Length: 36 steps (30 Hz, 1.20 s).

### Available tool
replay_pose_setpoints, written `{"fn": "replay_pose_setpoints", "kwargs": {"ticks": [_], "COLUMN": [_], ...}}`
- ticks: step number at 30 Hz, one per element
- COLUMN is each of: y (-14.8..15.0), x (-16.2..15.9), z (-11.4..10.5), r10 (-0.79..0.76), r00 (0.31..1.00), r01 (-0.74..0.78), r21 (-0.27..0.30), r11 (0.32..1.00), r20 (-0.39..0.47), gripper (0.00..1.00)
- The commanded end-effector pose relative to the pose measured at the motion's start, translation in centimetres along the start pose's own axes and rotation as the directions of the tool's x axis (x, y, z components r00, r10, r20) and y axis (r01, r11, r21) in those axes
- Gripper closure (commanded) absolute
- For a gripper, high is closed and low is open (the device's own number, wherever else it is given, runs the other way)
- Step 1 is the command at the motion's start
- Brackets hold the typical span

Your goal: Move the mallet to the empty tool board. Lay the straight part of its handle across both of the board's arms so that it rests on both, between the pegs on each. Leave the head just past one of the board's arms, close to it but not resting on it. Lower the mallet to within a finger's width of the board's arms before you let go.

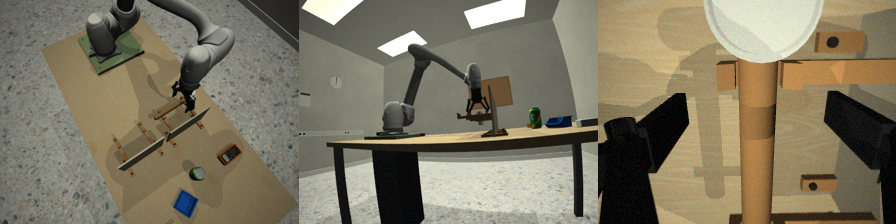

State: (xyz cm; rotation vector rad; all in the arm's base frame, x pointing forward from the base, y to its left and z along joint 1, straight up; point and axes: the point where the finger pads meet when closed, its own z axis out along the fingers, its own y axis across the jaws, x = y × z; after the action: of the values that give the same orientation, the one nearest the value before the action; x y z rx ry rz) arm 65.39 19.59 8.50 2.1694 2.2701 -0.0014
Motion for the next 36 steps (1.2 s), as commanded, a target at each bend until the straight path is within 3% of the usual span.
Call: {"fn": "replay_pose_setpoints", "kwargs": {"ticks": [1, 25, 28, 36], "y": [0.0, 0.0, 0.0, -0.1], "x": [0.0, 0.0, 0.0, 0.0], "z": [-0.1, -0.2, -4.0, -10.0], "r10": [0.0, 0.0, 0.0, 0.0], "r00": [1.0, 1.0, 1.0, 1.0], "r01": [0.0, 0.0, 0.0, 0.0], "r21": [-0.001, -0.001, -0.002, -0.002], "r11": [1.0, 1.0, 1.0, 1.0], "r20": [-0.001, -0.001, -0.001, -0.001], "gripper": [0.0, 0.0, 0.0, 0.0]}}
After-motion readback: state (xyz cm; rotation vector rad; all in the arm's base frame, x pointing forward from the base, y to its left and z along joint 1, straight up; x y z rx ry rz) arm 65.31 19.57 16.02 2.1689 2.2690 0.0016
